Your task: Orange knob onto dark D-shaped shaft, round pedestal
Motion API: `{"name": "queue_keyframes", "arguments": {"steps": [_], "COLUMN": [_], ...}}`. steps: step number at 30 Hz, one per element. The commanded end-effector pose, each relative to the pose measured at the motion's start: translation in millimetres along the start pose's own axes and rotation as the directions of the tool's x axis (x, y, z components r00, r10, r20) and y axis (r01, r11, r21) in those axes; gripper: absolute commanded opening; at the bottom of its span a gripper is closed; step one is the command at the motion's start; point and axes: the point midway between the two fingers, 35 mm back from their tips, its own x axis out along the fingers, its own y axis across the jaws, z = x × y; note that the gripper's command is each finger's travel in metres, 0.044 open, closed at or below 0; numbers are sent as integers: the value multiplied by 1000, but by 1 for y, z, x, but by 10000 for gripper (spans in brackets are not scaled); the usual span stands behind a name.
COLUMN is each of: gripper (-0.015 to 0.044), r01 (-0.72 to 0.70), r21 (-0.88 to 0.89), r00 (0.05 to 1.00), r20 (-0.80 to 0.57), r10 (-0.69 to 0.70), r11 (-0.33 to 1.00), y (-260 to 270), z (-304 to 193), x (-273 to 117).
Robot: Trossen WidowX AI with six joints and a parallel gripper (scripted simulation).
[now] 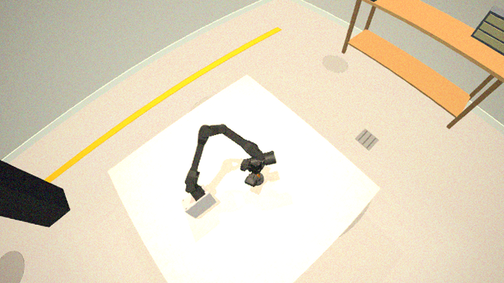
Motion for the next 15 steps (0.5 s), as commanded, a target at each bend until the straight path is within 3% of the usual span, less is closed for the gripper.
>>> {"name": "queue_keyframes", "arguments": {"steps": [1,15], "gripper": [0,0], "r01": [2,2], "r21": [-6,-6], "r00": [1000,1000], "r20": [-1,-1], "r10": [-2,-2], "r11": [1000,1000], "y": [-1,1], "z": [0,1], "x": [1,-1]}}
